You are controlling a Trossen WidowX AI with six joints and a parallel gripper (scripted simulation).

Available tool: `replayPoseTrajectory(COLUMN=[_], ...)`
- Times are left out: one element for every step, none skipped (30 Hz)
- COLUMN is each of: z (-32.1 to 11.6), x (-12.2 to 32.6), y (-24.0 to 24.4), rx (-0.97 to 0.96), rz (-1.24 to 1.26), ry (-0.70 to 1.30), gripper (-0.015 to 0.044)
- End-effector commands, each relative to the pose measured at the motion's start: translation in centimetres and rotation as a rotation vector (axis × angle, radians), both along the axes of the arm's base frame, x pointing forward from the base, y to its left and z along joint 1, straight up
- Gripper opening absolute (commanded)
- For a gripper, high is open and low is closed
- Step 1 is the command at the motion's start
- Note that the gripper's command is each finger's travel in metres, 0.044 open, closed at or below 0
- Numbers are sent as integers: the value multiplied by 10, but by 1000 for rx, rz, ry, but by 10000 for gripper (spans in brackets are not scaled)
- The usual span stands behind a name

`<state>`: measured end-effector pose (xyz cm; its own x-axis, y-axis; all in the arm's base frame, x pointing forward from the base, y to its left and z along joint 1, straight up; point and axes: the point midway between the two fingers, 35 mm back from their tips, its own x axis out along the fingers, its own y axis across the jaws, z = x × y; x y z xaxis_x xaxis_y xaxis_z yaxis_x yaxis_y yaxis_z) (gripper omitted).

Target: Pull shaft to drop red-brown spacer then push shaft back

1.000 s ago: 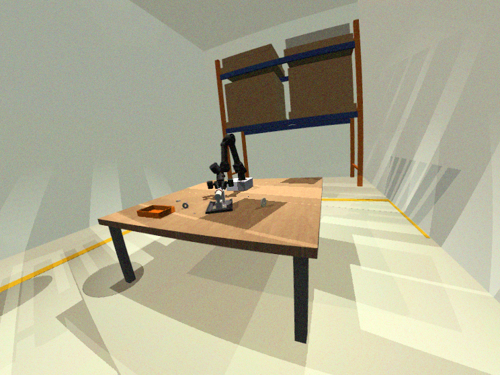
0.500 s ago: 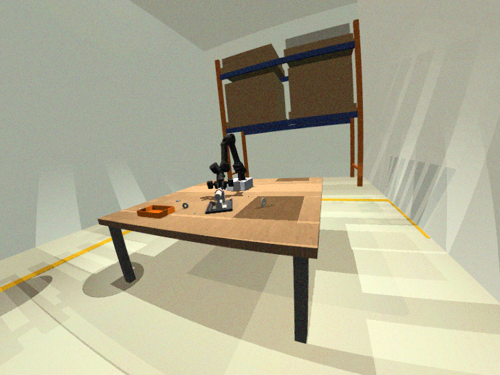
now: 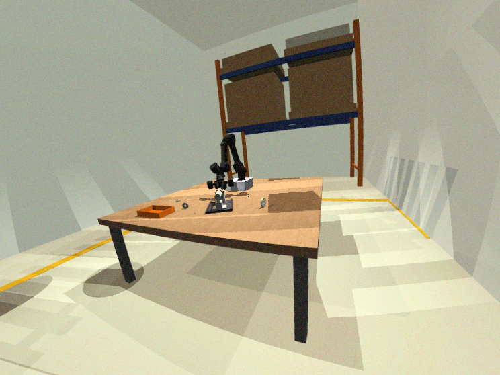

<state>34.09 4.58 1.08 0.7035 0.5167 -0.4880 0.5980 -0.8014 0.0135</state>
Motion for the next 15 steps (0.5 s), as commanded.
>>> replayPoseTrajectory(z=[0, 0, 0, 0, 0, 0, 0, 0, 0, 0, 0, 0, 0, 0, 0], x=[-1, -1, -1, -1, -1, -1, -1, -1, -2, -2, -2, -2, -2, -2, -2], y=[0, 0, 0, 0, 0, -1, -1, -1, -1, -1, -1, -1, -1, -1, -1], rx=[-2, -2, -2, -2, -2, -2, -2, -2, -2, -2, -2, -2, -2, -2, -2], rz=[3, 3, 3, 3, 3, 3, 3, 3, 3, 3, 3, 3, 3, 3, 3], ry=[-2, -2, -2, -2, -2, -2, -2, -2, -2, -2, -2, -2, -2, -2, -2], gripper=[0, 0, 0, 0, 0, 0, 0, 0, 0, 0, 0, 0, 0, 0, 0])
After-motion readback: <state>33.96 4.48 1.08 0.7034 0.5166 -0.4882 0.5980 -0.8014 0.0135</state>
